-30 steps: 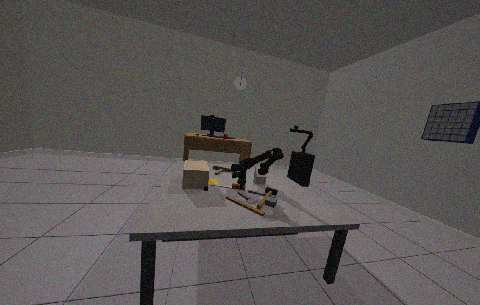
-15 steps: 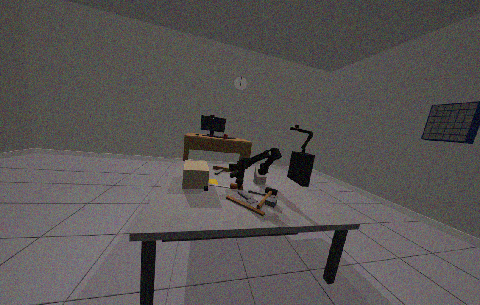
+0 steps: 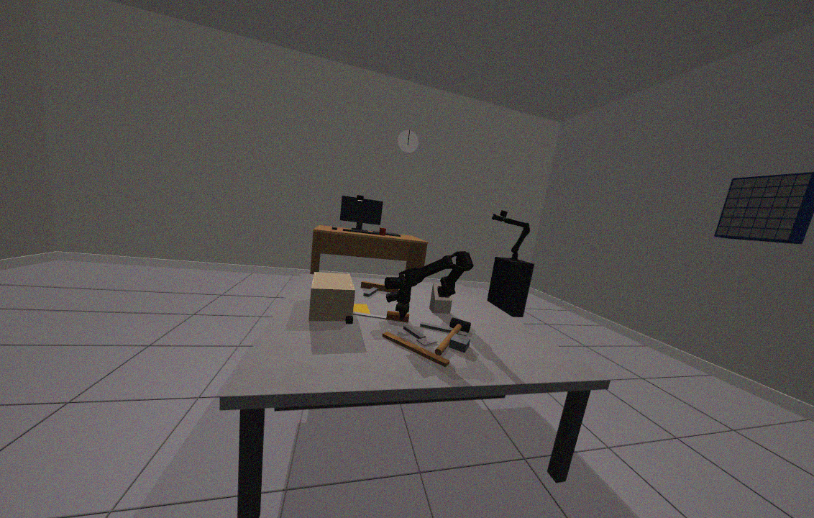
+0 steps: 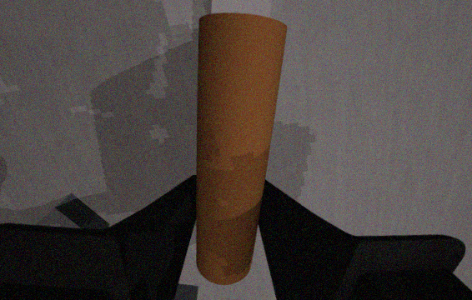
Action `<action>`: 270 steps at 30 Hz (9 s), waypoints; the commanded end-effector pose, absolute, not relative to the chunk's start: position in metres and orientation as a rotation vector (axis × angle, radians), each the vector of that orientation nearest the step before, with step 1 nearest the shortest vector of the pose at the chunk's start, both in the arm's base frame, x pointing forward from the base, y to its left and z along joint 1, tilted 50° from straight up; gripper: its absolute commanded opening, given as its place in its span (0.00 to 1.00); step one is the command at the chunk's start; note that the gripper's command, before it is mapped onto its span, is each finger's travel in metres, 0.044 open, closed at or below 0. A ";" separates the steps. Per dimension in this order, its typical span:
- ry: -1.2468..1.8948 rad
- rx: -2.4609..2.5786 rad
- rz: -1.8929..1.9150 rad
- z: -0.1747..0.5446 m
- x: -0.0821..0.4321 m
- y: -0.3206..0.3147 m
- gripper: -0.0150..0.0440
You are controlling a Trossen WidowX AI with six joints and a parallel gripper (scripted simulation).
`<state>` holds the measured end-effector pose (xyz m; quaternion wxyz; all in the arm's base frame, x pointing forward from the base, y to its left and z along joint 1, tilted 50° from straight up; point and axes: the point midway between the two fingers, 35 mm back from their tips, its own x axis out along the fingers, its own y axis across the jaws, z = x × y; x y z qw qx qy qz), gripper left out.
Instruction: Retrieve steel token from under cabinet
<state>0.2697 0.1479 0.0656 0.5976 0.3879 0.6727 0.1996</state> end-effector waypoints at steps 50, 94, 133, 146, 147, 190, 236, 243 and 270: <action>1.555 0.897 0.469 0.055 0.334 0.137 0.25; 1.553 0.896 0.469 0.047 0.378 0.128 0.25; 1.553 0.895 0.469 0.029 0.385 0.114 0.25; 1.553 0.895 0.468 0.023 0.383 0.110 0.25; 1.553 0.895 0.468 0.023 0.383 0.109 0.25; 1.554 0.896 0.468 0.030 0.358 0.116 0.25; 1.556 0.897 0.468 0.041 0.311 0.127 0.25; 1.556 0.897 0.468 0.043 0.303 0.129 0.25; 1.557 0.898 0.467 0.050 0.272 0.136 0.25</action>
